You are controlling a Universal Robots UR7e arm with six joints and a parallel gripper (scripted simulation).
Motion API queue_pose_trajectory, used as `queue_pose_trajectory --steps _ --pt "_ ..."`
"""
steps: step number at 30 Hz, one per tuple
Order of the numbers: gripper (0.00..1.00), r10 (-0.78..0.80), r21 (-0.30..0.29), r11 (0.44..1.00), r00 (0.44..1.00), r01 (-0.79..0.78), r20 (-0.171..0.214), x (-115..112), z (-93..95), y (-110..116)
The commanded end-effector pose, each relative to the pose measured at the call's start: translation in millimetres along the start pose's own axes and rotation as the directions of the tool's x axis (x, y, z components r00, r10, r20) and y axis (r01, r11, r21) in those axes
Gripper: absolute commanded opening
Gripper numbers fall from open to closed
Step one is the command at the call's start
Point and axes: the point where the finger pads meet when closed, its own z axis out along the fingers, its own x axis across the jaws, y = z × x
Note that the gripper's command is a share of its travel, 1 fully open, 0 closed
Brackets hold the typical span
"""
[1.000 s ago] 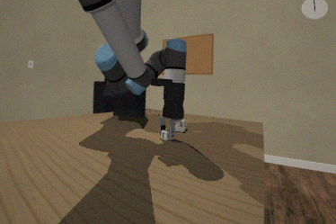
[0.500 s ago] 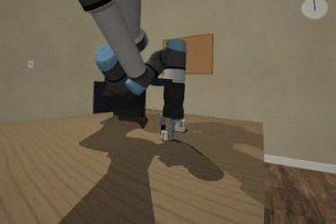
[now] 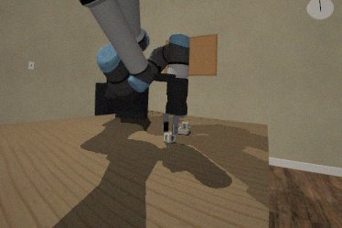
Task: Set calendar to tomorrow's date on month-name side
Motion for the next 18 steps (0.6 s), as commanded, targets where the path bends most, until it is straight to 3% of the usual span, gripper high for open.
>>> queue_pose_trajectory --steps 1,18 --pt "0.87 0.001 0.000 1.000 1.000 -0.001 -0.001 -0.4 -15.3 0.0" --pt "0.87 0.001 0.000 1.000 1.000 -0.001 -0.001 -0.5 -58.1 0.0"
